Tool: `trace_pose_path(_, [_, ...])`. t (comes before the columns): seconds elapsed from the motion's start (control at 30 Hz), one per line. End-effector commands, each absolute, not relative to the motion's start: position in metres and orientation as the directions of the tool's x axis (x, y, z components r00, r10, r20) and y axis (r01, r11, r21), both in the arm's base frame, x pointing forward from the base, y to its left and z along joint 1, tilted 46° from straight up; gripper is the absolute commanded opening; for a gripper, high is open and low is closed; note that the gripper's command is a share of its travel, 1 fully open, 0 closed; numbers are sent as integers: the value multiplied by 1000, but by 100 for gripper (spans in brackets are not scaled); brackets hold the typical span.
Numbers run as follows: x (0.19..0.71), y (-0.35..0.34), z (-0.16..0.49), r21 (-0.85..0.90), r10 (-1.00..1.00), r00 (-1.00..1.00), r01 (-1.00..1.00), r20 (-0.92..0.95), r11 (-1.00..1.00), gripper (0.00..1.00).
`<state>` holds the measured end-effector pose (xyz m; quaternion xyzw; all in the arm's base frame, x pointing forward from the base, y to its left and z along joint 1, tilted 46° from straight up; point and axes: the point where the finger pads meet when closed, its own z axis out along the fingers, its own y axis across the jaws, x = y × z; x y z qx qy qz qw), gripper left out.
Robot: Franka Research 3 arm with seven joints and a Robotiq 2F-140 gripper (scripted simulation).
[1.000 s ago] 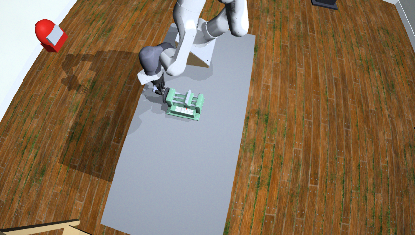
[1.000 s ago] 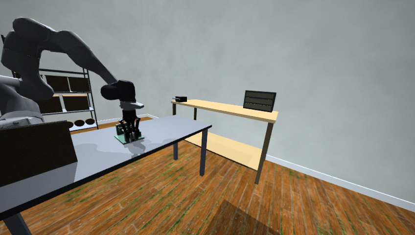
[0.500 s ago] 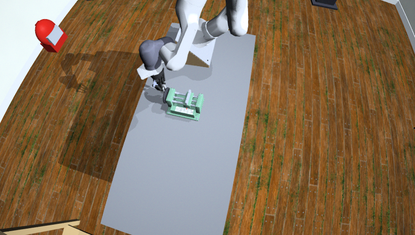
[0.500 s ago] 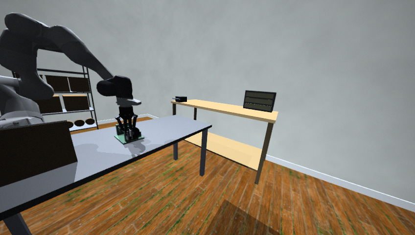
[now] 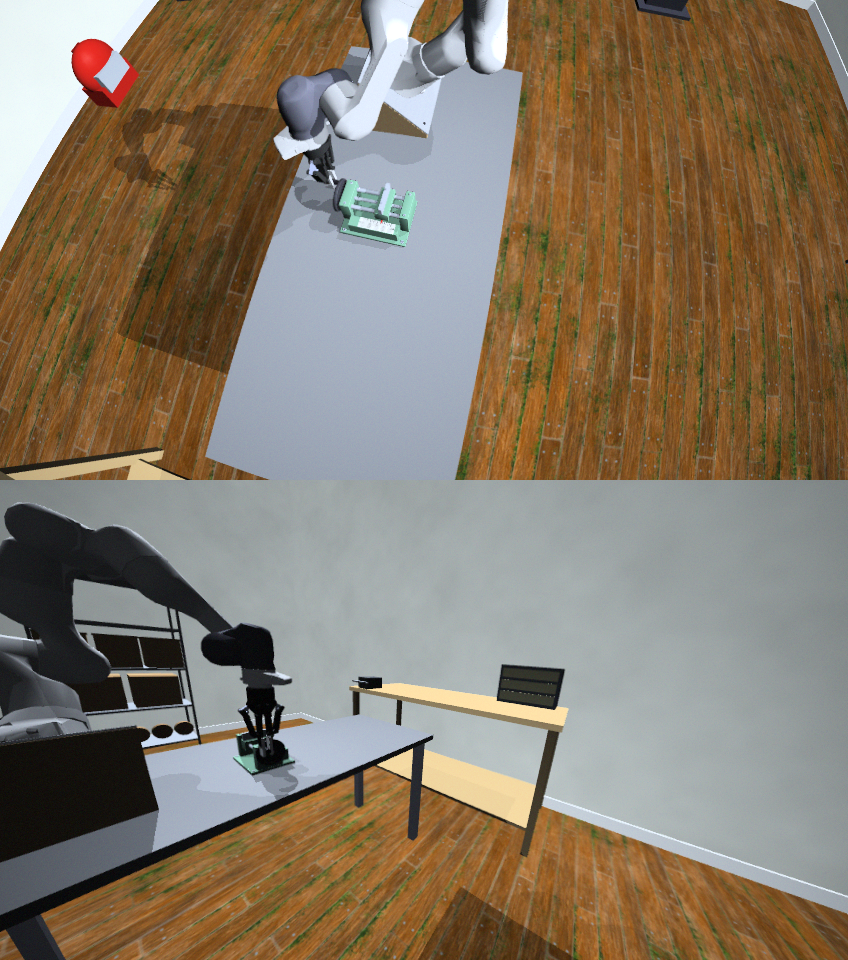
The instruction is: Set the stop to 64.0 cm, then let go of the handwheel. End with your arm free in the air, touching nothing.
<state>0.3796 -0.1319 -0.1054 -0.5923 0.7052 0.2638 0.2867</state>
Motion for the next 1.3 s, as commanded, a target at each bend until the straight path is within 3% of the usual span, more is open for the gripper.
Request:
trace_pose_path(0.0, [388,-138,-102,29,-687,-138,-985,-713,167,4])
trace_pose_path(1.27, [432,-139,-110,29,-687,-138,-985,-713,167,4])
